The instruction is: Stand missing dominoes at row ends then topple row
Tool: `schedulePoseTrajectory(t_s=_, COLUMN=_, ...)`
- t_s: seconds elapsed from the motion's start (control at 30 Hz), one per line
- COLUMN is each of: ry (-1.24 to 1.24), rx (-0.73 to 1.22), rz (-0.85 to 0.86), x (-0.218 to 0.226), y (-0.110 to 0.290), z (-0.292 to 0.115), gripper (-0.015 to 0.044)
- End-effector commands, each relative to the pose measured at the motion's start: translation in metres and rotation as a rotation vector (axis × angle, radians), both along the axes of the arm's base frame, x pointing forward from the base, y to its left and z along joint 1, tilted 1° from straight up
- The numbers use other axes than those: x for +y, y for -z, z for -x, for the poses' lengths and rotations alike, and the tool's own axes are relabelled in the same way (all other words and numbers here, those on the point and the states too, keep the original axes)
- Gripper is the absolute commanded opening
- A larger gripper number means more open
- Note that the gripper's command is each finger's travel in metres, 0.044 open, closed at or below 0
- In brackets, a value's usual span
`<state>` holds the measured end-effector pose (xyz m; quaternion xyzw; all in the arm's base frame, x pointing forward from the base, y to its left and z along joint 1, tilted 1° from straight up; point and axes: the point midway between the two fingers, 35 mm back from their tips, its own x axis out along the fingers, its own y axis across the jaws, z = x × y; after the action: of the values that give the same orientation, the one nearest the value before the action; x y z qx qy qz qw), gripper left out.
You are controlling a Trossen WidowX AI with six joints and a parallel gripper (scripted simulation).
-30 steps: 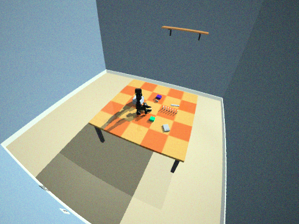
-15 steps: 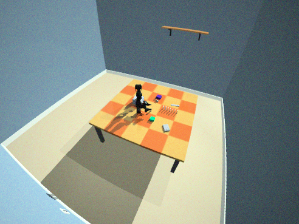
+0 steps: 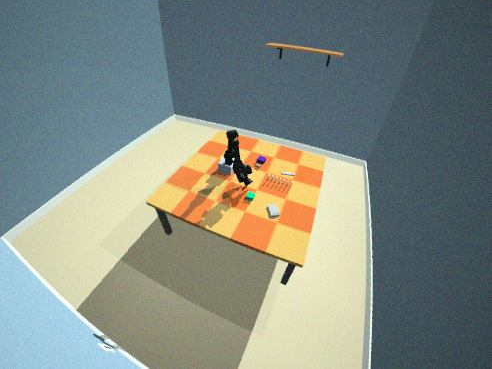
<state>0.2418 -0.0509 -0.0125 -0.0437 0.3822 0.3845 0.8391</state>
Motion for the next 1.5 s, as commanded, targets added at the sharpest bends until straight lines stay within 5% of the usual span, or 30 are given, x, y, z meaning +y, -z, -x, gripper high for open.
schedulePoseTrajectory(t_s=0.0, ry=0.001, rx=0.271, rz=0.256, x=-0.001, y=-0.014, z=-0.004, gripper=0.044)
schedulePoseTrajectory(t_s=0.27, ry=0.113, rx=0.459, rz=0.678, x=-0.004, y=-0.066, z=-0.001, gripper=0.044)
schedulePoseTrajectory(t_s=0.57, ry=0.115, rx=0.459, rz=0.685, x=-0.004, y=-0.066, z=-0.002, gripper=0.044)
schedulePoseTrajectory(t_s=0.83, ry=0.115, rx=0.46, rz=0.685, x=-0.005, y=-0.003, z=-0.004, gripper=0.044)
schedulePoseTrajectory(t_s=1.33, ry=0.115, rx=0.46, rz=0.685, x=-0.006, y=0.013, z=-0.004, gripper=0.044)
schedulePoseTrajectory(t_s=1.47, ry=0.115, rx=0.46, rz=0.685, x=-0.006, y=0.013, z=-0.004, gripper=0.0335)
